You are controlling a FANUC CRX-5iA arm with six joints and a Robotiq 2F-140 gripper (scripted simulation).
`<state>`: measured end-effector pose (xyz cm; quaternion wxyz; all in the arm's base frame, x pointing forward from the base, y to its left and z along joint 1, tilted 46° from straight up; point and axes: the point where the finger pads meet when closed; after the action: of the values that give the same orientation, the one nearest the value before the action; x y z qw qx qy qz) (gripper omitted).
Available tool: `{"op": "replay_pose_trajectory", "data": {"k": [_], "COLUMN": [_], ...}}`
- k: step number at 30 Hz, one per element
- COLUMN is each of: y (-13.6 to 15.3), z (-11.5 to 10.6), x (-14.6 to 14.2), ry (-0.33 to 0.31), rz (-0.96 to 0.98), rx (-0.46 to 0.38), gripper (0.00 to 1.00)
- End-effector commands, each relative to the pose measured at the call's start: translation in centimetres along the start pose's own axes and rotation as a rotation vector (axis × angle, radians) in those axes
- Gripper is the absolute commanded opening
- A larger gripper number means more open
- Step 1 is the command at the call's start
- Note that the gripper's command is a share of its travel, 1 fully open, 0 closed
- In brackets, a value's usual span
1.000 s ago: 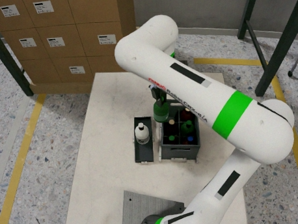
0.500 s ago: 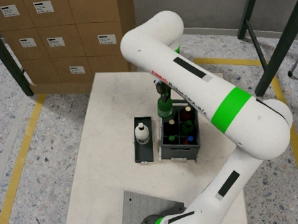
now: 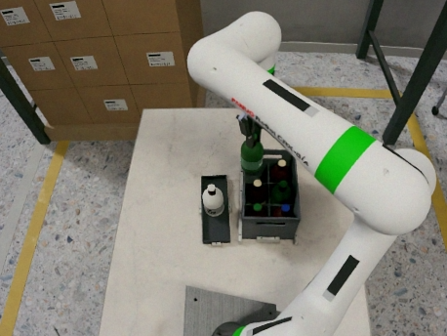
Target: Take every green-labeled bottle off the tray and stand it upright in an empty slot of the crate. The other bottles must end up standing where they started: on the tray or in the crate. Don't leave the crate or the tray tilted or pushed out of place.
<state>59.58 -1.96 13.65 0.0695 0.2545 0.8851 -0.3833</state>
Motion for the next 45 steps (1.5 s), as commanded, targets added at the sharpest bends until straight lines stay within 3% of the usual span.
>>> {"op": "replay_pose_trajectory", "data": {"k": [1, 45], "y": [-0.1, -0.7], "z": [-0.1, -0.1], "x": [-0.6, -3.4], "ry": [-0.002, -0.002], "rz": [0.000, 0.000], "rx": [-0.001, -0.001], "gripper": [0.10, 0.10]}}
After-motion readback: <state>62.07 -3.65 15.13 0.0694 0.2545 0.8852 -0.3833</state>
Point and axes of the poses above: the point where the finger pads meet when closed, its own z axis out along the fingers, its own x axis across the jaws, y = z × x, and after that the axes turned 15 degrees about -z, right-handed
